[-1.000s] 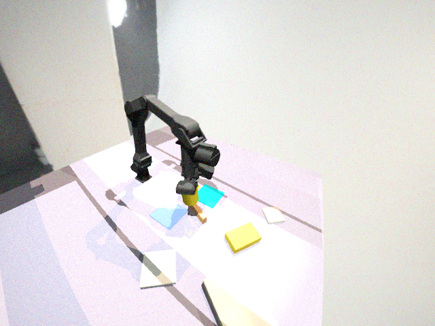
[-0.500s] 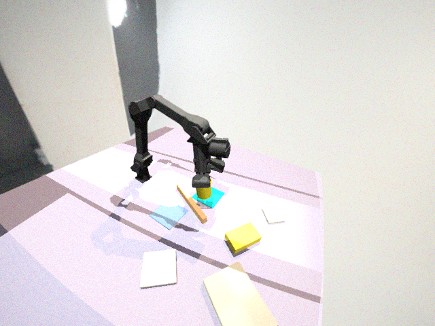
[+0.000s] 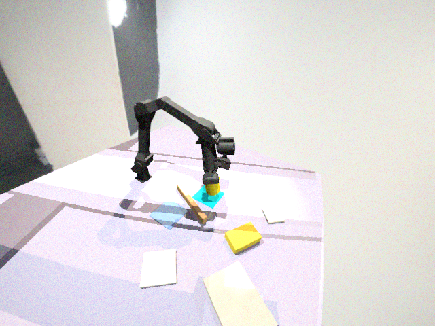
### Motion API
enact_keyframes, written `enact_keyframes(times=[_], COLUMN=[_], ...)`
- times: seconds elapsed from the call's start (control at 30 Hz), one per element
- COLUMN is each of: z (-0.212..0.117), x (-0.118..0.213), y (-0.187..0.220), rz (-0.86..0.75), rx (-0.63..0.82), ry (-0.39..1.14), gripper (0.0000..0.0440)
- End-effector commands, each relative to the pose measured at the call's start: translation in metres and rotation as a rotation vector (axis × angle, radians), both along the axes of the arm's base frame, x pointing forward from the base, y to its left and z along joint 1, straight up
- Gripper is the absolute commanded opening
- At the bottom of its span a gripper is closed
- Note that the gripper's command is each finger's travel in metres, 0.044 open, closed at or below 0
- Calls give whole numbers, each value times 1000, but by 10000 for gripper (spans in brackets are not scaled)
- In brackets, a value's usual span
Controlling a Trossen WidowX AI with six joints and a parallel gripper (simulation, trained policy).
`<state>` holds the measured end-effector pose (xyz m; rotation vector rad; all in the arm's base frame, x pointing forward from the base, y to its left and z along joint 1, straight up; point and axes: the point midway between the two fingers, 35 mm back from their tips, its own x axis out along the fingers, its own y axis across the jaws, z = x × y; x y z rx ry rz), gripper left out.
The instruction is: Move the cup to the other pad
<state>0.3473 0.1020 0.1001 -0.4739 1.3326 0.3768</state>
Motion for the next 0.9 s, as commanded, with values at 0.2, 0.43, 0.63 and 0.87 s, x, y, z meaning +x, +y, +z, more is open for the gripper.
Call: enact_keyframes(times=[0.2,0.43,0.63,0.87], z=[-35,-45,-42,-26], x=[-7,-9,-5,0], y=[4,5,7,10], rz=[-18,-29,-49,-50], rx=[-24,-20,6,49], ry=[18,17,-7,-56], gripper=[22,70,129,124])
